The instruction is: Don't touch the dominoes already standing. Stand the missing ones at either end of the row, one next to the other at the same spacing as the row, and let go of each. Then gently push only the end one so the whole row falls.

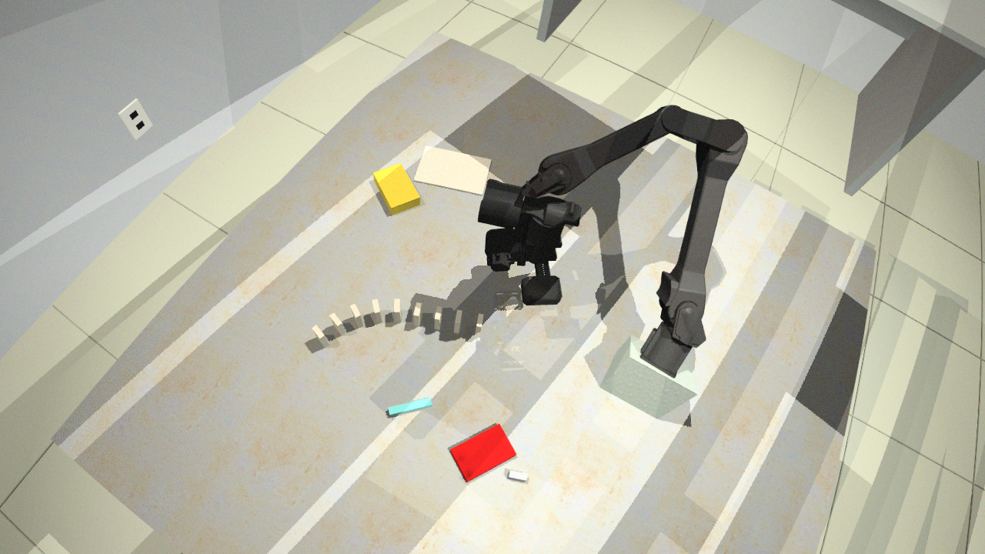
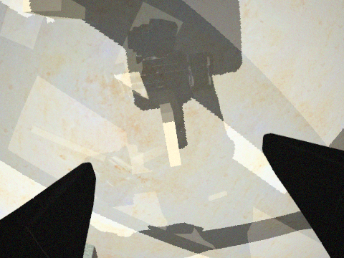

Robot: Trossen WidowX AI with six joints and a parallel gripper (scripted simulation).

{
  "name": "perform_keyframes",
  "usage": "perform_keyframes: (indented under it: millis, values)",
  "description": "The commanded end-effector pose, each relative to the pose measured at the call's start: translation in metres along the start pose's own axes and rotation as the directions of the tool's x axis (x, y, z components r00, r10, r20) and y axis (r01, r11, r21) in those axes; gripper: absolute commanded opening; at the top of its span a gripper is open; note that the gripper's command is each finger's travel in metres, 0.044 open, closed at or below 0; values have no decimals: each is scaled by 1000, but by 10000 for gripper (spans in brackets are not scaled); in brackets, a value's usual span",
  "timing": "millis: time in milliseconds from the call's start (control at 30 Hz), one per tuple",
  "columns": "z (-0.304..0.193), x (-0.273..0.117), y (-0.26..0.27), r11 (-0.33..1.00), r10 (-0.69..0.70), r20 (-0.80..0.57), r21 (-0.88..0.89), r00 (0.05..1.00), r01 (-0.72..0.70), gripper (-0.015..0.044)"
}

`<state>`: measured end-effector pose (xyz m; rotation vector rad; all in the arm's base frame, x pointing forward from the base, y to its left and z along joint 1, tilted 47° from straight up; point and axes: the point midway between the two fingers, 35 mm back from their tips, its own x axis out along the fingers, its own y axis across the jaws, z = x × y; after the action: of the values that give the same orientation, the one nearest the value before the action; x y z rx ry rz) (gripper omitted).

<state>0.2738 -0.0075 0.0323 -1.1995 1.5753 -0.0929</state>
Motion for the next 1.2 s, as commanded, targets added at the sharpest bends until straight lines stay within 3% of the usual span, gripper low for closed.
perform_keyframes:
  millis: [0,333,1033,1167]
  values:
    - [-7,4,0,999,-9,6,-32,1000,9,440]
    - [-7,68,-1,999,-11,4,-32,1000,11,440]
    - [-5,85,0,999,-12,3,-32,1000,12,440]
    - [-5,85,0,999,-12,3,-32,1000,12,335]
